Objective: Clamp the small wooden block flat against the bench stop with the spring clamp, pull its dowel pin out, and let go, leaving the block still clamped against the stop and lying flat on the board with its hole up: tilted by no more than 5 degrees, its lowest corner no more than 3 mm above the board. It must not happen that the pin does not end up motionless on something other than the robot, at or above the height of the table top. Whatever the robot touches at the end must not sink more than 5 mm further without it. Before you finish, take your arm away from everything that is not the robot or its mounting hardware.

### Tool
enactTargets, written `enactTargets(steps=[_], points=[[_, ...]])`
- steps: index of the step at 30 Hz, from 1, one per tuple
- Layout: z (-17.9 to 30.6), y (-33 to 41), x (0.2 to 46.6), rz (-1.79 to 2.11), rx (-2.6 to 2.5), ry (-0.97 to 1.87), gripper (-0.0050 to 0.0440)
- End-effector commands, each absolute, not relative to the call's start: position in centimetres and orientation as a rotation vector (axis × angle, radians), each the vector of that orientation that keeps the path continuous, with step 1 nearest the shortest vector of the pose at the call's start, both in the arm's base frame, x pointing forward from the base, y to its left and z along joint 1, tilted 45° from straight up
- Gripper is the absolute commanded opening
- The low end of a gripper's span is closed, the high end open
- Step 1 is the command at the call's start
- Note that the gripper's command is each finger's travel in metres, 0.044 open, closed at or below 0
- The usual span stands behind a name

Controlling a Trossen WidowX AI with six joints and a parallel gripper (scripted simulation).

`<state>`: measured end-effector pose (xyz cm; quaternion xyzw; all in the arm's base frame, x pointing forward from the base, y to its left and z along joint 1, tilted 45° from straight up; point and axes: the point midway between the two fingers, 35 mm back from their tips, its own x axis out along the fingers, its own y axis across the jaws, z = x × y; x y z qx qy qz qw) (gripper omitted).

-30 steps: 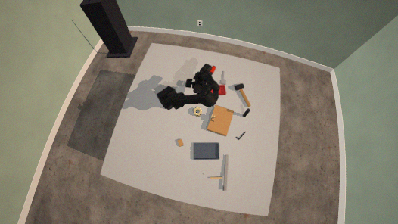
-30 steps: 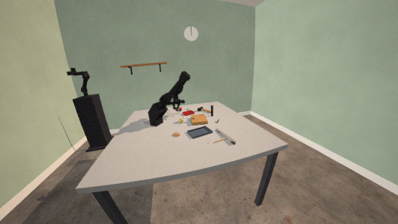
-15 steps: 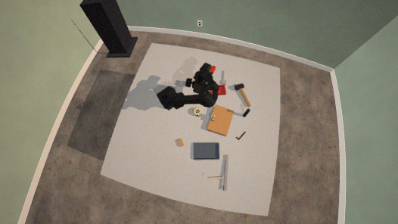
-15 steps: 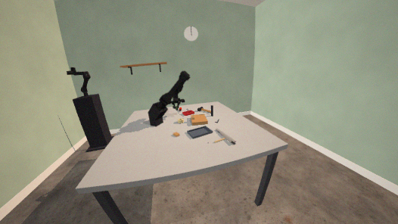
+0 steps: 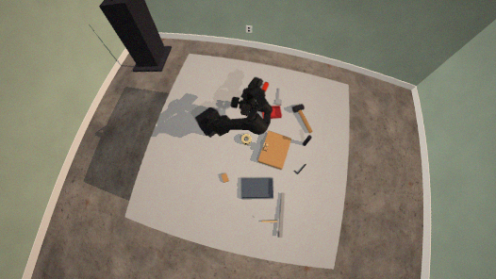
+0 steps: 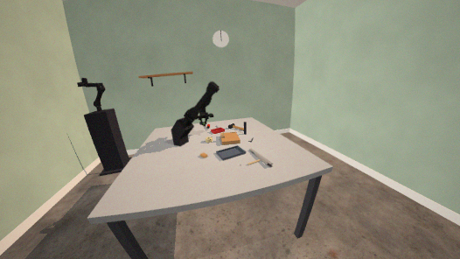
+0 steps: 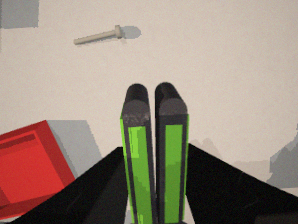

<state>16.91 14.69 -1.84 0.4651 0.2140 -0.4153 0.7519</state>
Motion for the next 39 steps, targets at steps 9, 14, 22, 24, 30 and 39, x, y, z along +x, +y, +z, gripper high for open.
enactTargets(steps=[9,14,22,24,30,39], points=[[-1.3,14.9,17.0,-0.915,1.027,0.476,0.0000],[-1.1,14.7,17.3,-0.925,1.029,0.482,0.0000],[-0.9,14.5,17.6,-0.937,1.031,0.490,0.0000],[-0.8,14.5,17.8,-0.941,1.032,0.493,0.0000],[-0.6,14.3,18.1,-0.952,1.035,0.500,0.0000],[-0.3,14.0,18.5,-0.965,1.038,0.509,0.0000]])
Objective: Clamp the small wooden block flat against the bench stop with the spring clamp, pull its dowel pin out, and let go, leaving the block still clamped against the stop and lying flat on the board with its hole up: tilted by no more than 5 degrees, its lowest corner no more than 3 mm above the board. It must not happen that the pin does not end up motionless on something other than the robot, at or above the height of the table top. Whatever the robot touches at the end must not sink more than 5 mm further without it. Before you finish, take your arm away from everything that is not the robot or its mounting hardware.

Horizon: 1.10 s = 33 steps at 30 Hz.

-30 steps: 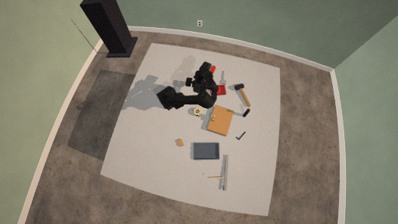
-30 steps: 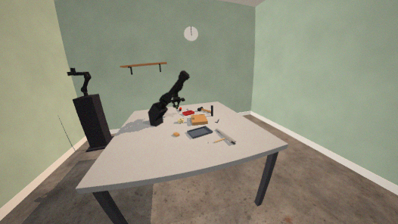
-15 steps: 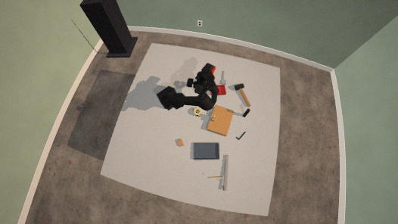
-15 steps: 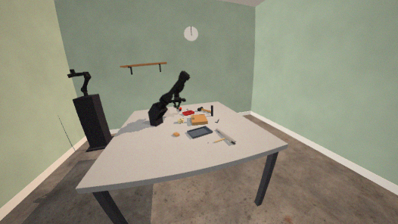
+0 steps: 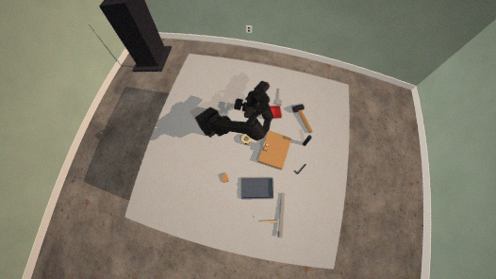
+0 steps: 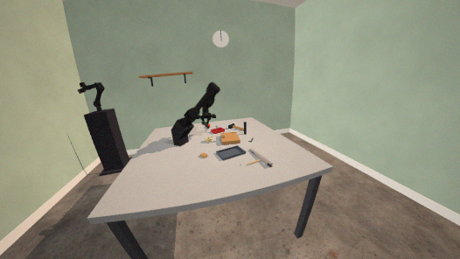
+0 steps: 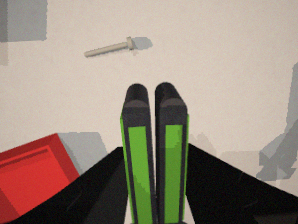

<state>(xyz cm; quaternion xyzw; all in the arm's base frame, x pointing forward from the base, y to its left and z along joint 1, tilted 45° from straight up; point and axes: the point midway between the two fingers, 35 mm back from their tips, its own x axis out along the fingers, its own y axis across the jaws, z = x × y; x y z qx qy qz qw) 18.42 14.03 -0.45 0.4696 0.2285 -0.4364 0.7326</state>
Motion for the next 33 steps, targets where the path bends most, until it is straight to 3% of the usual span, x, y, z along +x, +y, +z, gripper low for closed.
enactTargets(steps=[1,33], points=[[-0.3,14.0,18.6,-0.967,1.039,0.510,0.0000],[1.0,12.8,20.3,-1.010,1.058,0.545,0.0000]])
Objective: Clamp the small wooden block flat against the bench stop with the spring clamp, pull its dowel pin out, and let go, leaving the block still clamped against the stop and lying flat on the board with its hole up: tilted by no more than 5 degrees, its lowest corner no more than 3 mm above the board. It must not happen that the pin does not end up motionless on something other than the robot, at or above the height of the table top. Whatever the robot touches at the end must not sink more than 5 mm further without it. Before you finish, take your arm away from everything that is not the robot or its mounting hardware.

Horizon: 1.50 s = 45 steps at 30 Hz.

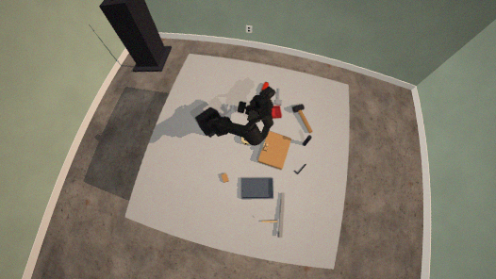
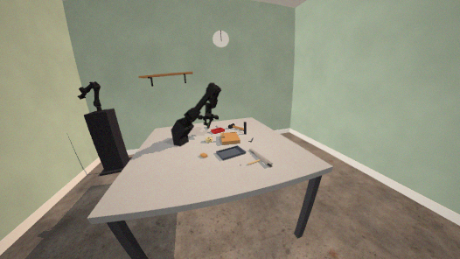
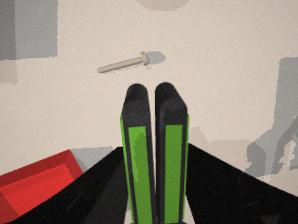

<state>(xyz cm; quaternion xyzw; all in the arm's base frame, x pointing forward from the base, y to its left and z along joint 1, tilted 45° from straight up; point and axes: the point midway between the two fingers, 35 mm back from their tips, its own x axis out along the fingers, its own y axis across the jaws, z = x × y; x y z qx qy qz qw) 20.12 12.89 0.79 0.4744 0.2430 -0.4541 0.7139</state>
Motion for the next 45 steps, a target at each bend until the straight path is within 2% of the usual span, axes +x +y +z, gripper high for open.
enactTargets(steps=[1,45], points=[[1.0,12.8,20.3,-1.010,1.058,0.545,0.0000],[2.9,10.8,22.4,-1.050,1.092,0.585,0.0000]])
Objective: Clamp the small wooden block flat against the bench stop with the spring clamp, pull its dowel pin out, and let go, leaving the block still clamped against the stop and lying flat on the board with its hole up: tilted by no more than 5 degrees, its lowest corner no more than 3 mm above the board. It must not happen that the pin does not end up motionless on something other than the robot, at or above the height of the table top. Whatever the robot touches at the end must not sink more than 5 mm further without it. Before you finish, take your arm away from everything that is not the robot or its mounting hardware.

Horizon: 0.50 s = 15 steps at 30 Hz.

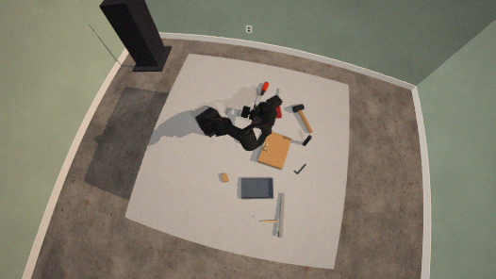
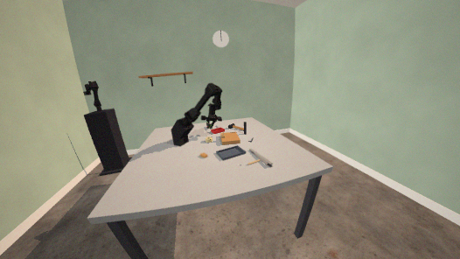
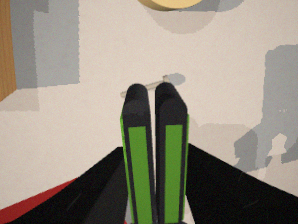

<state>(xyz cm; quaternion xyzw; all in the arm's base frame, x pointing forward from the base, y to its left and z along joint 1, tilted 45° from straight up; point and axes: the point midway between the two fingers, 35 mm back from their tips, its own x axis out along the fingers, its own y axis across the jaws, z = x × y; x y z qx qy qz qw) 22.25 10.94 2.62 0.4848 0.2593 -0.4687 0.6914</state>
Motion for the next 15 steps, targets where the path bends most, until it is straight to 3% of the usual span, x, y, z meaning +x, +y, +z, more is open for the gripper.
enactTargets(steps=[1,15], points=[[2.94,10.74,22.48,-1.051,1.093,0.586,0.0000],[3.54,10.03,23.07,-1.058,1.105,0.596,0.0000]])
